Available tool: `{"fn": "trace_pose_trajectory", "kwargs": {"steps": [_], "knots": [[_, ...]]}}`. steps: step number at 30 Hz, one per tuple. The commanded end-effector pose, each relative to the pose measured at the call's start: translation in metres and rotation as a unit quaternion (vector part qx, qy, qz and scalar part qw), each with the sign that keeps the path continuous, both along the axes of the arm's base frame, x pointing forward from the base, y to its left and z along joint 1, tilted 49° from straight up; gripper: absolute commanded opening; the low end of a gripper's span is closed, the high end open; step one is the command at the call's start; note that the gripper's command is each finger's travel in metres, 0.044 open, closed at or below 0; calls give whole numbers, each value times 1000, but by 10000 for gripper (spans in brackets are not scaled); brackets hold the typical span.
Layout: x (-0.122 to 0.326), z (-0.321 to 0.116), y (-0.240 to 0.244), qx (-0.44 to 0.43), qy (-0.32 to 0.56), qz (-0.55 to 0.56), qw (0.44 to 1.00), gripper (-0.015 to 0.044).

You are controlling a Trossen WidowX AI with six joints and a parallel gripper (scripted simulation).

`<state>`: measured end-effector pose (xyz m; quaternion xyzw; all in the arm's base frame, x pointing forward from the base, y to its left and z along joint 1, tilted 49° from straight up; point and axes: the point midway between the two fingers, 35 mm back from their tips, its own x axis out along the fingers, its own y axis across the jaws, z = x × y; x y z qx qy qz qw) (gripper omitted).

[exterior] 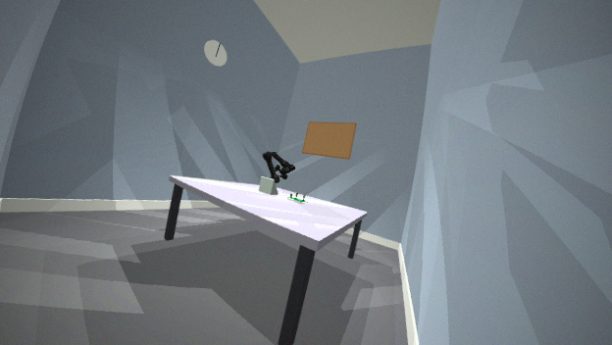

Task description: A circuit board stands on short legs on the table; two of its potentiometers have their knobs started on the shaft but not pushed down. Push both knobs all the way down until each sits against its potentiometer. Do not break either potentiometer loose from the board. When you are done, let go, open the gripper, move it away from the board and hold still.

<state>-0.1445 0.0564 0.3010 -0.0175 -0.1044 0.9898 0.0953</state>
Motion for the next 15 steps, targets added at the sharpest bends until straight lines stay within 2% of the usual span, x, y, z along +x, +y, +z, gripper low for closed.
{"fn": "trace_pose_trajectory", "kwargs": {"steps": [1,15], "knots": [[0,0,1,-1,0,-3,1000,374],[49,5,94,-99,3,-205,974,6]]}}
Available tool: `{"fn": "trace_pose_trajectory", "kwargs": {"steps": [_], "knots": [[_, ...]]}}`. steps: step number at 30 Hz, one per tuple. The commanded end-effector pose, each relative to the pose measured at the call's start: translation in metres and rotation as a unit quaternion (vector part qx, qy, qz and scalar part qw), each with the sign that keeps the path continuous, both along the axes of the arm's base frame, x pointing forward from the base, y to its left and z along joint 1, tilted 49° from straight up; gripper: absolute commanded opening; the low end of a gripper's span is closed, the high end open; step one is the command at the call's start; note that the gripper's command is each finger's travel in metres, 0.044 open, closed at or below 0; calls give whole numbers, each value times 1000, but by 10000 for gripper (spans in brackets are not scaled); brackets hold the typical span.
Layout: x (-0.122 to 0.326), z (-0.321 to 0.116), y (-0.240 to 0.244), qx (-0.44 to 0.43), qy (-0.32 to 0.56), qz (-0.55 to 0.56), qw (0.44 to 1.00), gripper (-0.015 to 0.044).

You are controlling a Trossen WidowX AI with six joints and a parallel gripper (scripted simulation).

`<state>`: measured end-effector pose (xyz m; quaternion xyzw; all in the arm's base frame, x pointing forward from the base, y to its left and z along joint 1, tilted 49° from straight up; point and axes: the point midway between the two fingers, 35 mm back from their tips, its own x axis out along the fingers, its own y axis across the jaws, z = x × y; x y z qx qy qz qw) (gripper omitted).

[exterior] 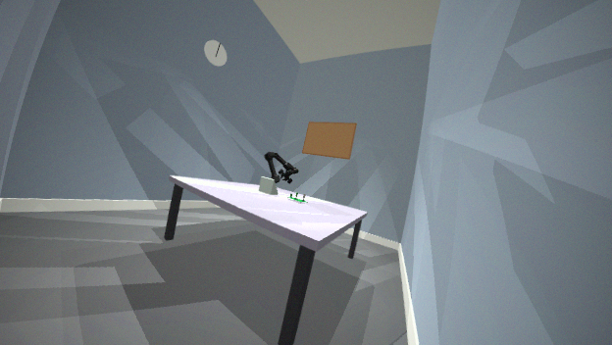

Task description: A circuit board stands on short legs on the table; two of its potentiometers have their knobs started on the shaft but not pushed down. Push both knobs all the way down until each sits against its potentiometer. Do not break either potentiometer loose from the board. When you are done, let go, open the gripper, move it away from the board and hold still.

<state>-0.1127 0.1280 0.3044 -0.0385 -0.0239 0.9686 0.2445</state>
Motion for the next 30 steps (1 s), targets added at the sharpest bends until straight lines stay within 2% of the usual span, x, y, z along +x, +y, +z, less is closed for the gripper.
{"fn": "trace_pose_trajectory", "kwargs": {"steps": [1,9,17,30], "knots": [[23,1,29,-31,2,-68,997,0],[72,-4,70,-103,13,-178,978,0],[140,-22,104,-172,20,-289,941,0],[246,-57,107,-298,57,-429,851,0]]}}
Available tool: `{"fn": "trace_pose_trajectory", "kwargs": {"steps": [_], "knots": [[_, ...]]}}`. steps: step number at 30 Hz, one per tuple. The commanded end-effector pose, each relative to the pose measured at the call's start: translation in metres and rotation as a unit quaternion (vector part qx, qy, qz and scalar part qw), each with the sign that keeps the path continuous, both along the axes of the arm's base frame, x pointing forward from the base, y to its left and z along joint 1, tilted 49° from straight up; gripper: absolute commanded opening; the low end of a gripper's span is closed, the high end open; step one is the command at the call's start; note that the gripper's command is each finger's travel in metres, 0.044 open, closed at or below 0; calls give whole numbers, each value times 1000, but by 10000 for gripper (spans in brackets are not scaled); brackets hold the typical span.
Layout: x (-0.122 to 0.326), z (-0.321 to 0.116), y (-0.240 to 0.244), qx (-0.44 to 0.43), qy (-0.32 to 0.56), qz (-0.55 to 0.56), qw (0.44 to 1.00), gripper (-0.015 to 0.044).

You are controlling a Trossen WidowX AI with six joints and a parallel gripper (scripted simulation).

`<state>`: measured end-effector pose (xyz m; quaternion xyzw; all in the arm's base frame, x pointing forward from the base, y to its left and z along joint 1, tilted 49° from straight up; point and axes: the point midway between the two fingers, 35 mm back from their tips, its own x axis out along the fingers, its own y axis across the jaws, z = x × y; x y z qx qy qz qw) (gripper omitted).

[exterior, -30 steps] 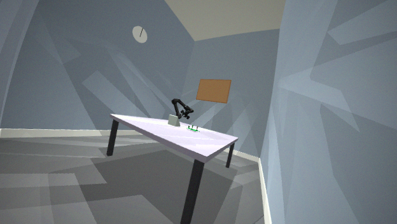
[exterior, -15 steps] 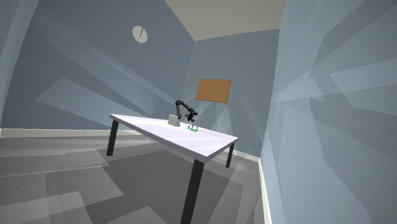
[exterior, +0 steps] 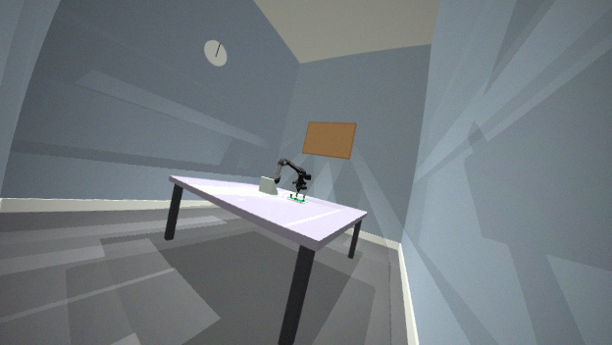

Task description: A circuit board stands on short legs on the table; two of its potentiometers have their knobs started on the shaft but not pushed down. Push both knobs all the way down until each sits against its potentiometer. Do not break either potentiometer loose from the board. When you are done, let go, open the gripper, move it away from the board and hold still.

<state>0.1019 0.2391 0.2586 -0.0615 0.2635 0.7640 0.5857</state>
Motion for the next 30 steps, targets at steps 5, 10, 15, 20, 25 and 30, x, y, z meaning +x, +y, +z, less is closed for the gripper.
{"fn": "trace_pose_trajectory", "kwargs": {"steps": [5,10,15,20,25,30], "knots": [[77,-35,-17,-82,40,-105,990,0],[123,-63,-42,-132,74,-163,975,0],[162,-90,-76,-171,124,-210,955,0],[194,-118,-117,-202,182,-250,929,0],[216,-148,-165,-222,246,-282,900,0],[225,-178,-213,-229,309,-305,871,0]]}}
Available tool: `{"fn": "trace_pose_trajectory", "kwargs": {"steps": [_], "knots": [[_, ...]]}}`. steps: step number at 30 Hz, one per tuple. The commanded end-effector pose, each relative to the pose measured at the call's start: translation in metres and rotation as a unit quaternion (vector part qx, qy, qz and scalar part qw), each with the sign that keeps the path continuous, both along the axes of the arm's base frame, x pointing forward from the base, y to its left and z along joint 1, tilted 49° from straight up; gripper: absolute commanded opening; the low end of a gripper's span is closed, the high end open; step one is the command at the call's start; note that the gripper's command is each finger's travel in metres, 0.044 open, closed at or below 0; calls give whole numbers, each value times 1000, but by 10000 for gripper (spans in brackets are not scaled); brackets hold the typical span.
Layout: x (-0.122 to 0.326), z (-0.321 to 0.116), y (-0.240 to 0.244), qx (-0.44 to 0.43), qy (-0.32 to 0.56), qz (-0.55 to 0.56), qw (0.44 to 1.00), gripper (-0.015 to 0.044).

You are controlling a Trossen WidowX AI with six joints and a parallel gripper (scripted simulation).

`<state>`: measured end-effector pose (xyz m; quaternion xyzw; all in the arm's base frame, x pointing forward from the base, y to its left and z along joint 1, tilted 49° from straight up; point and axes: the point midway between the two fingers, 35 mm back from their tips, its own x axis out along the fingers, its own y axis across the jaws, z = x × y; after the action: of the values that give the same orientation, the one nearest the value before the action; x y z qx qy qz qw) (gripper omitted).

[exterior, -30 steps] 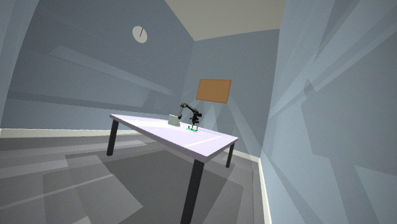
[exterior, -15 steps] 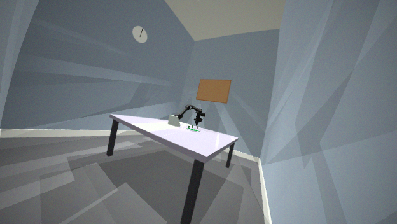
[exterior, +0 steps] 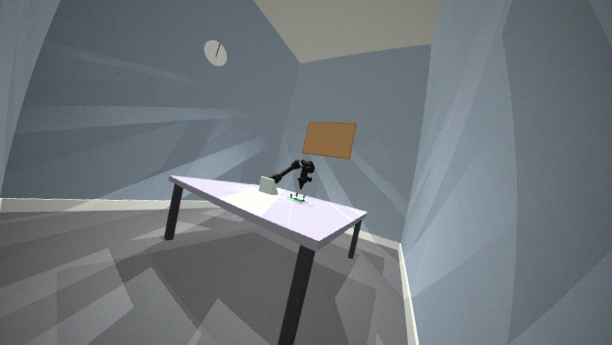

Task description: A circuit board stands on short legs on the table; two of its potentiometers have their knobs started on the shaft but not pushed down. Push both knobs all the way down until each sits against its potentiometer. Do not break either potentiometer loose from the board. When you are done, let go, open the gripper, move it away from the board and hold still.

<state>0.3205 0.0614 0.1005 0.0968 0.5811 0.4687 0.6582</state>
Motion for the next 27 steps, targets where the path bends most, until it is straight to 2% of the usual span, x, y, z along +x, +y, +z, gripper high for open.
{"fn": "trace_pose_trajectory", "kwargs": {"steps": [1,27], "knots": [[7,-23,-39,-2,44,-30,999,0],[3,-46,-16,-1,46,-32,998,0]]}}
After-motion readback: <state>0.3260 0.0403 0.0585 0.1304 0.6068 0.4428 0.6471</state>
